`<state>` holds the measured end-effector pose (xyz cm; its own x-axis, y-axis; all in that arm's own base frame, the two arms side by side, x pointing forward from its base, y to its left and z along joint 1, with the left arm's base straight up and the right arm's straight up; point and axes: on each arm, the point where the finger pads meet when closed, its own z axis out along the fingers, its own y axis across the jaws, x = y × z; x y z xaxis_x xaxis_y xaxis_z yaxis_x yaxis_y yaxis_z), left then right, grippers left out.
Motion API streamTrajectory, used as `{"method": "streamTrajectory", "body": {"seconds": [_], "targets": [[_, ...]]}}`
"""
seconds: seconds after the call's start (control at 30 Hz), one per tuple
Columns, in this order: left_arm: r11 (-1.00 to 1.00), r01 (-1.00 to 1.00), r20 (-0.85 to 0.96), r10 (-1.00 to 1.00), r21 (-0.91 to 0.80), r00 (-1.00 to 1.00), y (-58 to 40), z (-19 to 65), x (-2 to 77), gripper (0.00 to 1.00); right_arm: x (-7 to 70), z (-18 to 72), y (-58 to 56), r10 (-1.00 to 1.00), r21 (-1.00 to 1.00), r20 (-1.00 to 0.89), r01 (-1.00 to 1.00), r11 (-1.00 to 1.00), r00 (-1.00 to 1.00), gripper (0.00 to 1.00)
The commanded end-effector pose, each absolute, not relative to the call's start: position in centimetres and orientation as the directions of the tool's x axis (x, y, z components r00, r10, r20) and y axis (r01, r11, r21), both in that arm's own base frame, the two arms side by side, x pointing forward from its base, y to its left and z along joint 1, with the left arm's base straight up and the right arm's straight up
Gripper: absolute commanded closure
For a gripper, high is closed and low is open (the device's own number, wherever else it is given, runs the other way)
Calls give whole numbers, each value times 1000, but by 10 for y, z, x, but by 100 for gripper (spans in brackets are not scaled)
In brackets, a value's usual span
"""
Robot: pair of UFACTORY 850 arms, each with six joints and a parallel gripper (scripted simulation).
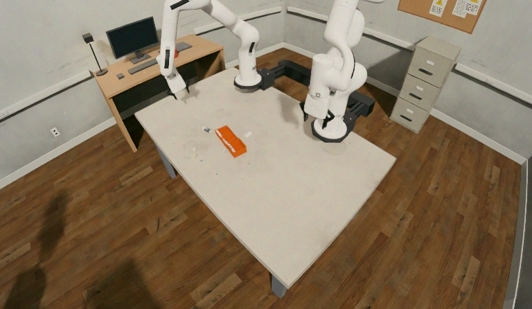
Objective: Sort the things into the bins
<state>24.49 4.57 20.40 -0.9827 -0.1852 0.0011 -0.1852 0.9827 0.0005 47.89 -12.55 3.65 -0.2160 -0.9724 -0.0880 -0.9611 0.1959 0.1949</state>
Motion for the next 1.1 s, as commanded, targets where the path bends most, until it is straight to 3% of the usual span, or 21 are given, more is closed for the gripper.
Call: {"method": "streamTrajectory", "body": {"seconds": [0.0,1.07], "targets": [[983,-185,0,-185,1,-983,46,204,246,0,493,38,-106,-978,153,-132,-978,138,-159,0],[983,-185,0,-185,1,-983,46,204,246,0,560,48,1,-960,-130,-200,-976,-174,198,0]]}}
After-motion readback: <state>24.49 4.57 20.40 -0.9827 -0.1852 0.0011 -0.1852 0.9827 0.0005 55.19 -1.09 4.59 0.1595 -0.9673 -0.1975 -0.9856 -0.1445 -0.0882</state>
